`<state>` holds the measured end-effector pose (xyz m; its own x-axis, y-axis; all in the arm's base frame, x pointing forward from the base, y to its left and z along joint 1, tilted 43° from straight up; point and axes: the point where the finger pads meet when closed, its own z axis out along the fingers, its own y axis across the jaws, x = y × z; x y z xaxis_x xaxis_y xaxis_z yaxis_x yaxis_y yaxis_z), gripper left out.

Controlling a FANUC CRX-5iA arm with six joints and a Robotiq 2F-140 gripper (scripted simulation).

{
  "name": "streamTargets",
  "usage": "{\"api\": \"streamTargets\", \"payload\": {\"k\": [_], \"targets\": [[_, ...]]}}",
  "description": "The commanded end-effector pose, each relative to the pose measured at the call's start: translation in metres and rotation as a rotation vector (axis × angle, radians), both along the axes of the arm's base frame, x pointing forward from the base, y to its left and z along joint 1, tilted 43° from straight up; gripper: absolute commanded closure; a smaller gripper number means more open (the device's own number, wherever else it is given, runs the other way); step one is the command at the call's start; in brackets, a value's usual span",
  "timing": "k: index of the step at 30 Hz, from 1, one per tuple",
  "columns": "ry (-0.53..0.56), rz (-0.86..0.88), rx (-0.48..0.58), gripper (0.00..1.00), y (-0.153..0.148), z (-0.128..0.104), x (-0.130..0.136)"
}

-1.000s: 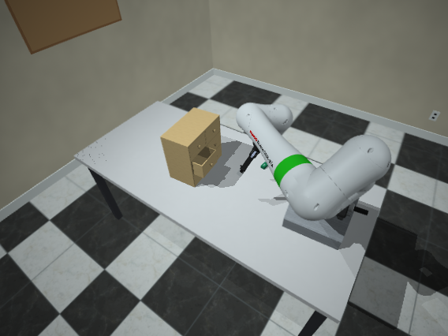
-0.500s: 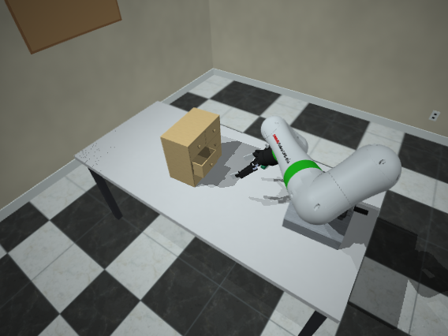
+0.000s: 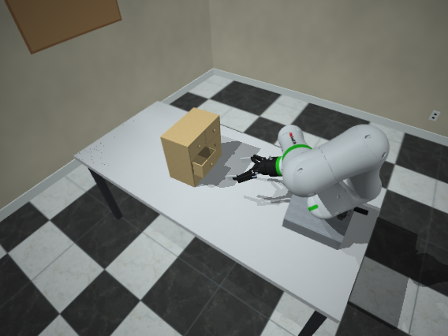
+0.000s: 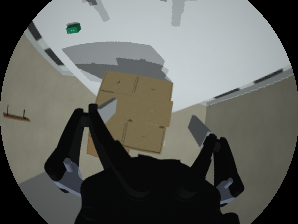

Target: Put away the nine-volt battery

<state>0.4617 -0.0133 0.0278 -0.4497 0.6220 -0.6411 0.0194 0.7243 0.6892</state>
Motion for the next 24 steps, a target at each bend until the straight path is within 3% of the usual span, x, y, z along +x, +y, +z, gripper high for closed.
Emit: {"api": "streamTargets", "payload": {"k": [1, 24], "targets": [[-0.045, -0.044, -0.004, 0.00, 0.0019, -0.0028, 0.0055], [-0.101, -0.099, -0.007, 0.00, 0.0054, -0.0075, 0.0122]]}}
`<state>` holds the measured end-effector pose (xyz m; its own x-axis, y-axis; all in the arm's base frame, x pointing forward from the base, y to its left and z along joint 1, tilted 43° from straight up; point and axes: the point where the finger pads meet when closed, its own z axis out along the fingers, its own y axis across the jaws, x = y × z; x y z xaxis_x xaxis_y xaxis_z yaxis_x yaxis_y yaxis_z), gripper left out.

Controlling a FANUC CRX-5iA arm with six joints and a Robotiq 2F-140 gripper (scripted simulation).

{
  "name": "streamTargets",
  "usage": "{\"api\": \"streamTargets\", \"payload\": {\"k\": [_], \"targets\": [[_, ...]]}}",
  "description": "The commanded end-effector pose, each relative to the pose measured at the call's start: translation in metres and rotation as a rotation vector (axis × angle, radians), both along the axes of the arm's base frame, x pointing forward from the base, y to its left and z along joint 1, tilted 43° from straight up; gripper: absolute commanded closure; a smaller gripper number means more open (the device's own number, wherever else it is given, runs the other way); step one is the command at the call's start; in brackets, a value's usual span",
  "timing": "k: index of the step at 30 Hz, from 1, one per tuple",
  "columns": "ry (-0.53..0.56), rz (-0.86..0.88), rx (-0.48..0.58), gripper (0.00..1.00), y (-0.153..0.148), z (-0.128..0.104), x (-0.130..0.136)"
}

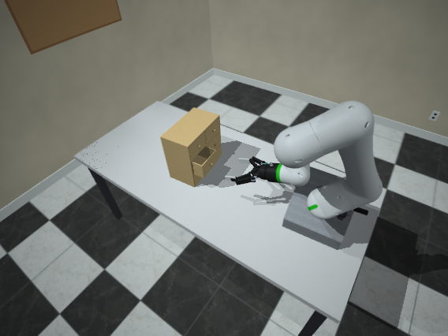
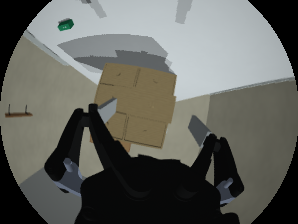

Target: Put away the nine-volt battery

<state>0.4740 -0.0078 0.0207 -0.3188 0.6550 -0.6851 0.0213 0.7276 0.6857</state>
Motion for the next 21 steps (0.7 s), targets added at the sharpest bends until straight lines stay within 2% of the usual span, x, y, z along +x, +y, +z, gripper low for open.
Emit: {"api": "streamTargets", "payload": {"k": [1, 2, 21], "targets": [[0.001, 0.000, 0.001, 0.00, -0.0001, -0.0004, -0.0001], [0.001, 0.000, 0.001, 1.00, -0.0001, -0.0004, -0.0001], [0.001, 0.000, 0.001, 1.00, -0.0001, -0.0004, -0.0001]]}}
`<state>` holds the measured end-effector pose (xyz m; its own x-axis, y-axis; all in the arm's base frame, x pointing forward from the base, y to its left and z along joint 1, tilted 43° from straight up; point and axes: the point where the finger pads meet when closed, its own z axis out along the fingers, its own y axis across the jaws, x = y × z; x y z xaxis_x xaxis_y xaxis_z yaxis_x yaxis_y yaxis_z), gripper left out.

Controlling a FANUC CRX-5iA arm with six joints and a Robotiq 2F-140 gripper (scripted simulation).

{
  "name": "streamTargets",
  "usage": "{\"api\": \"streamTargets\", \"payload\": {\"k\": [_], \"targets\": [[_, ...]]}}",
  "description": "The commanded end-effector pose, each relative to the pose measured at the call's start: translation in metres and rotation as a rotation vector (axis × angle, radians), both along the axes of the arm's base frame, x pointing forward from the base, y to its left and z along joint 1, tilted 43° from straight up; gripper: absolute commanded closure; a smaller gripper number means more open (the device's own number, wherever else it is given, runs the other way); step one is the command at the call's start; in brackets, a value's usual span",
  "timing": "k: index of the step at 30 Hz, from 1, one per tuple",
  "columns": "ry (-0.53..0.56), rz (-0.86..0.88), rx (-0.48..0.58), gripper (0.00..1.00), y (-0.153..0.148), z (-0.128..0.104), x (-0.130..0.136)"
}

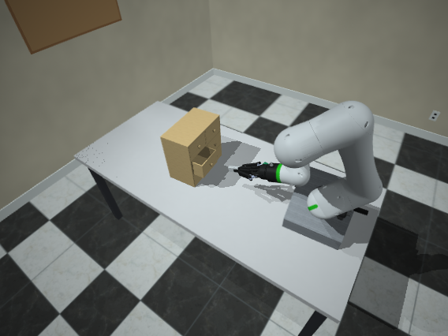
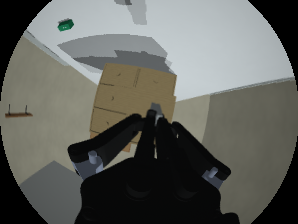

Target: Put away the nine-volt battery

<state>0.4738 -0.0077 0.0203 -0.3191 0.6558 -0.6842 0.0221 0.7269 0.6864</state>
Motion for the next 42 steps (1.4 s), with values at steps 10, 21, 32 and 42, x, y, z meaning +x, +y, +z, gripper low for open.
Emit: {"api": "streamTargets", "payload": {"k": [10, 21, 32, 42], "targets": [[0.000, 0.000, 0.000, 1.00, 0.001, -0.002, 0.008], [0.000, 0.000, 0.000, 1.00, 0.006, -0.007, 0.034], [0.000, 0.000, 0.000, 1.00, 0.010, -0.013, 0.060], [0.000, 0.000, 0.000, 1.00, 0.011, -0.014, 0.065]]}}
